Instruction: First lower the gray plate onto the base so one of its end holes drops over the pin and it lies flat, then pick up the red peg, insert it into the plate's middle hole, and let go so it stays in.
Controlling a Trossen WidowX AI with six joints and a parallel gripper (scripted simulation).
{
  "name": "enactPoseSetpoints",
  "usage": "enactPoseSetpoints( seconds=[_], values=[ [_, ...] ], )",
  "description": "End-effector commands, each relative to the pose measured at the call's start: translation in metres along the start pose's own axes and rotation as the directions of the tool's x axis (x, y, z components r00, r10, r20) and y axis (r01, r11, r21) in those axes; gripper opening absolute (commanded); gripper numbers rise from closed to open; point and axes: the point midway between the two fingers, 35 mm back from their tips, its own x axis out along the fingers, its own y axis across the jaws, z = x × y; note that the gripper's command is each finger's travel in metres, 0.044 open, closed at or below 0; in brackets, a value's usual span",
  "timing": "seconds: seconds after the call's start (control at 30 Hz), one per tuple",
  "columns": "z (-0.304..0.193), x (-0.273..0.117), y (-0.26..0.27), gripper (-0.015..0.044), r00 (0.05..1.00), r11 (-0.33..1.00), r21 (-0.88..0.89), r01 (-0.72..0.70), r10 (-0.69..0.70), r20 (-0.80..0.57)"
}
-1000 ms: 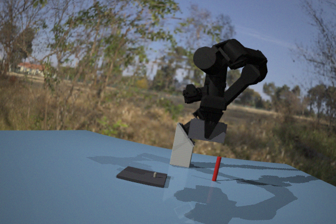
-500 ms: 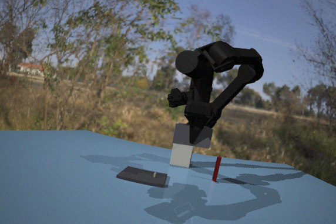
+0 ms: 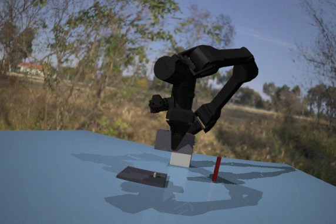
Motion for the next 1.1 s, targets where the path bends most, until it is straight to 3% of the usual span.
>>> enactPoseSetpoints(
  seconds=[0.0,0.57,1.07],
  values=[
    [0.014,0.007,-0.001,0.0,1.0,1.0,-0.024,0.0,0.0,0.003],
    [0.061,0.036,-0.009,0.0,1.0,0.995,-0.096,-0.004,0.004,0.001],
    [0.063,0.037,-0.01,0.0,1.0,0.995,-0.099,-0.004,0.004,0.001]
  ],
)
